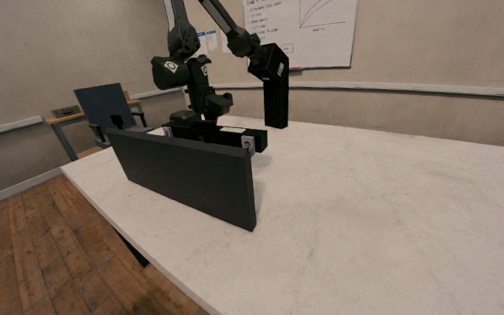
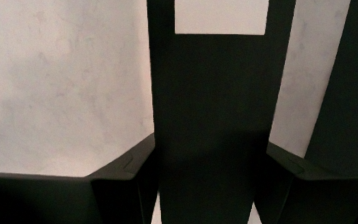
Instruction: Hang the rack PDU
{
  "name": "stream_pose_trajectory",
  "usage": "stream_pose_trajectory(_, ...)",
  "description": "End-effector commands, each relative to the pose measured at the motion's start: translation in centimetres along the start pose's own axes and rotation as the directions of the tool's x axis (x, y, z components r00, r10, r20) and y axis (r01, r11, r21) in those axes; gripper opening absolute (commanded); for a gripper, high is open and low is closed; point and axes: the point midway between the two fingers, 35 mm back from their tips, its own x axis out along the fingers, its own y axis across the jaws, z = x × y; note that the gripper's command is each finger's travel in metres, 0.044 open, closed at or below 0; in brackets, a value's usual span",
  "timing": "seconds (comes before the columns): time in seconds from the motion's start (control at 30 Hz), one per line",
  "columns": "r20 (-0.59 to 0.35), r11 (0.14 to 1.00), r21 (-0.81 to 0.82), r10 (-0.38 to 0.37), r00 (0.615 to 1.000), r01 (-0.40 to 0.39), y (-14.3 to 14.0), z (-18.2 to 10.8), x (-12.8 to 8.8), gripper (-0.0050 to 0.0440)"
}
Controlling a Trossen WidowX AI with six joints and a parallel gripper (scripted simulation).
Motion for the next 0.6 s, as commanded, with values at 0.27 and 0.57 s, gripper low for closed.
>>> stream_pose_trajectory(0.27,-0.001,1.0,0.008,-0.025,1.0,0.025,-0.61,-0.23,-0.55,-0.005)
stream_pose_trajectory(0.57,0.003,0.999,0.008,-0.032,0.999,0.032,-0.64,-0.2,0.15,-0.005)
